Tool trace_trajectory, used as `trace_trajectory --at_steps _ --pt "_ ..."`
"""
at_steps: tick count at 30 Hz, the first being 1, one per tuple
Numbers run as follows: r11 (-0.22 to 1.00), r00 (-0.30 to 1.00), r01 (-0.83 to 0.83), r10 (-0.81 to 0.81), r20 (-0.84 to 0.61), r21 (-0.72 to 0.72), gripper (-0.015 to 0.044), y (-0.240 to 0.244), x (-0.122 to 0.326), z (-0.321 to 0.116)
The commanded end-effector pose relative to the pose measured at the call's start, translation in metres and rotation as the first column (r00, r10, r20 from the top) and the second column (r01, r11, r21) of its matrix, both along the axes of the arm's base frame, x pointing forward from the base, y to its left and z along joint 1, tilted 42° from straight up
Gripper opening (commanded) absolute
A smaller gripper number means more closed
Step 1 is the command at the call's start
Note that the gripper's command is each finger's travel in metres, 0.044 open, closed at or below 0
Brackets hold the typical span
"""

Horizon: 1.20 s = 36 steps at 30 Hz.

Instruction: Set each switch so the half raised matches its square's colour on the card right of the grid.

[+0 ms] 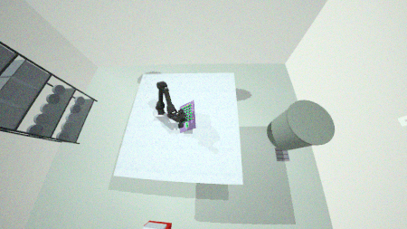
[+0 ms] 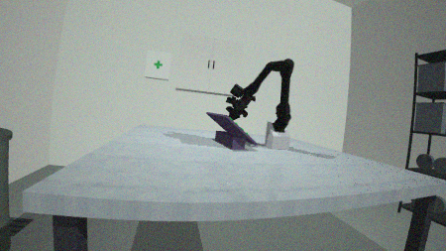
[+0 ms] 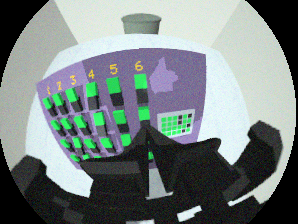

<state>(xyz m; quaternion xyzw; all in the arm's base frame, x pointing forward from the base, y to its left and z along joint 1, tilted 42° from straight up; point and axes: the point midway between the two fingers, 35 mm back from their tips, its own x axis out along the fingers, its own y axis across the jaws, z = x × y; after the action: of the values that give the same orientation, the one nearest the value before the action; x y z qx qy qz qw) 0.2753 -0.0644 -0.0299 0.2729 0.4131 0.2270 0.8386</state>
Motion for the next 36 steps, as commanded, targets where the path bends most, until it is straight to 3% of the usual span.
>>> trace_trajectory --at_steps 1,36 --pt "1.000 1.000 0.003 -0.003 -0.003 0.004 0.0000 0.001 0.000 0.000" --pt "1.000 1.000 -0.002 0.002 -0.009 -0.006 0.0000 -0.008 -0.005 0.004"
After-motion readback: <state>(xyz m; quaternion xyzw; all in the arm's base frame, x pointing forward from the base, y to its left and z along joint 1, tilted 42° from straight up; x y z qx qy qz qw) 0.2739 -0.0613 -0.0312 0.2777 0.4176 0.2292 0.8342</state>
